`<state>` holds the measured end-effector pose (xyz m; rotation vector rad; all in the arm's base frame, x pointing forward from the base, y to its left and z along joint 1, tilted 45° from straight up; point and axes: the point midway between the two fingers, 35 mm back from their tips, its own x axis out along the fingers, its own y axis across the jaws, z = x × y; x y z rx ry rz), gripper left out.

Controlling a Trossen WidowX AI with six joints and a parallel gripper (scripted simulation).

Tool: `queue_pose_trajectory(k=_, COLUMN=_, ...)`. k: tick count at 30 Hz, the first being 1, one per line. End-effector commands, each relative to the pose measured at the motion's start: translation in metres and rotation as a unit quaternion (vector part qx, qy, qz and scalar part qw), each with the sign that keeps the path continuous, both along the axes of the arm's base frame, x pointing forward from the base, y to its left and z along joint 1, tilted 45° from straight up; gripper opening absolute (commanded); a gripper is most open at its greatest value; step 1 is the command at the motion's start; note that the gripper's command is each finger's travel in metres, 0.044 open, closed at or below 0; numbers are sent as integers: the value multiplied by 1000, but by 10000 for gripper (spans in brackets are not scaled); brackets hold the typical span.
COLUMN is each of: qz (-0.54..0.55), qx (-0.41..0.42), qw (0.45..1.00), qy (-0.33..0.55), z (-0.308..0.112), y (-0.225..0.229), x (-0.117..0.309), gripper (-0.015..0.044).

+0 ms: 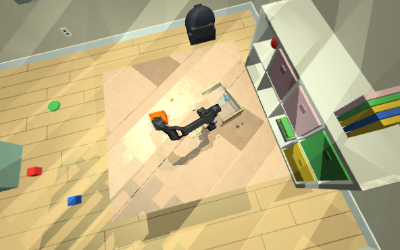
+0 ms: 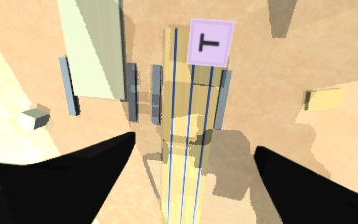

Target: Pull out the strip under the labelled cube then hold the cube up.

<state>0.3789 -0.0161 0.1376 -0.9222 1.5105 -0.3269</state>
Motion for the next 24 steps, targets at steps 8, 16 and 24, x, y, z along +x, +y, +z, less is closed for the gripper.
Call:
queue_pose_trajectory(k=8, qz=-2, qx=2, qw=1000, qy=-2, z=-2, y=14, x=37, gripper=440)
queue_pose_trajectory(k=16, qz=-2, qx=3, qw=1000, qy=-3, z=-3, y=23, x=61, gripper=440)
queue_pose_trajectory(k=24, qz=-2, qx=3, qw=1000, qy=-3, z=-9, y=20, x=66, gripper=282)
